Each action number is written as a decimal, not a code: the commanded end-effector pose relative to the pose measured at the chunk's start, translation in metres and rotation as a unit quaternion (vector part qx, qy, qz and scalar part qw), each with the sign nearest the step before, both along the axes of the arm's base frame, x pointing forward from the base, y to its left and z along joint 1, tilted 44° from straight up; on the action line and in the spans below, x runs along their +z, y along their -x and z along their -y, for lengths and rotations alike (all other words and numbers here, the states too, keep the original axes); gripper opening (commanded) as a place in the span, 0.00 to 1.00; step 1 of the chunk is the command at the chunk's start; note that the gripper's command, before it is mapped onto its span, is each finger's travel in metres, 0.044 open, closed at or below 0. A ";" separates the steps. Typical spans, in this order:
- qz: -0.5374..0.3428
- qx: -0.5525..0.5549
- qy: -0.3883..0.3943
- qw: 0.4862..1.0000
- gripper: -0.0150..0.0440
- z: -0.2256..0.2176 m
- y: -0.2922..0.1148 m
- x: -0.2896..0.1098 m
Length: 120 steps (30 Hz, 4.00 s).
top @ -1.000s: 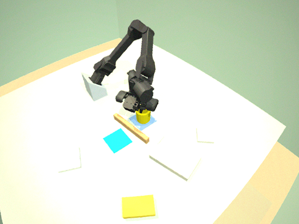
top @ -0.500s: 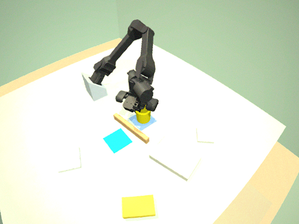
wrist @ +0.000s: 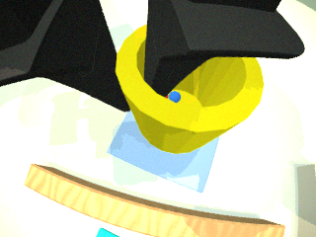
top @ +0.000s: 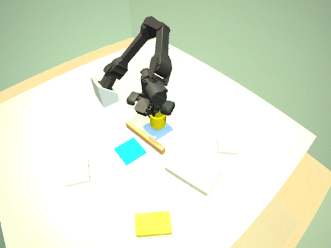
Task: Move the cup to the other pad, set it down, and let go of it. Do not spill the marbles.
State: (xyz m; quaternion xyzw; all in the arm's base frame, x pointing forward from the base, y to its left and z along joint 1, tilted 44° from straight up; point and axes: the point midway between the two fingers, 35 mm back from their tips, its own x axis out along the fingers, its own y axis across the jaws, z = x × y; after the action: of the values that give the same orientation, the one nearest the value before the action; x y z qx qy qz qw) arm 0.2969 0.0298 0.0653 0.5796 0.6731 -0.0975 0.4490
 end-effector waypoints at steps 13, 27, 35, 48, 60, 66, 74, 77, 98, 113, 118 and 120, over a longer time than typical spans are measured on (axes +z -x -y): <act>0.001 -0.003 -0.002 1.000 0.25 0.024 0.004 0.022; 0.001 -0.003 -0.002 1.000 0.25 0.024 0.004 0.022; 0.002 -0.002 0.000 1.000 0.25 0.035 0.001 0.012; 0.003 0.000 0.002 1.000 0.25 0.059 -0.003 -0.008; 0.004 0.000 0.003 1.000 0.25 0.080 -0.007 -0.025; 0.004 0.000 0.004 1.000 0.25 0.090 -0.009 -0.034; 0.004 0.000 0.004 1.000 0.25 0.104 -0.012 -0.045; 0.004 0.000 0.004 1.000 0.25 0.109 -0.013 -0.050; 0.004 0.000 0.005 1.000 0.25 0.142 -0.019 -0.080; 0.005 0.000 0.005 1.000 0.25 0.134 -0.021 -0.094; 0.005 0.000 0.005 1.000 0.25 0.128 -0.022 -0.101; 0.005 0.000 0.005 1.000 0.25 0.126 -0.022 -0.103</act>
State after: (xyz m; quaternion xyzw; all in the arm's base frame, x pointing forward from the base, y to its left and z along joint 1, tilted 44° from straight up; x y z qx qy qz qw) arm 0.3208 -0.1021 -0.0319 0.5745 0.6685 -0.0984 0.4619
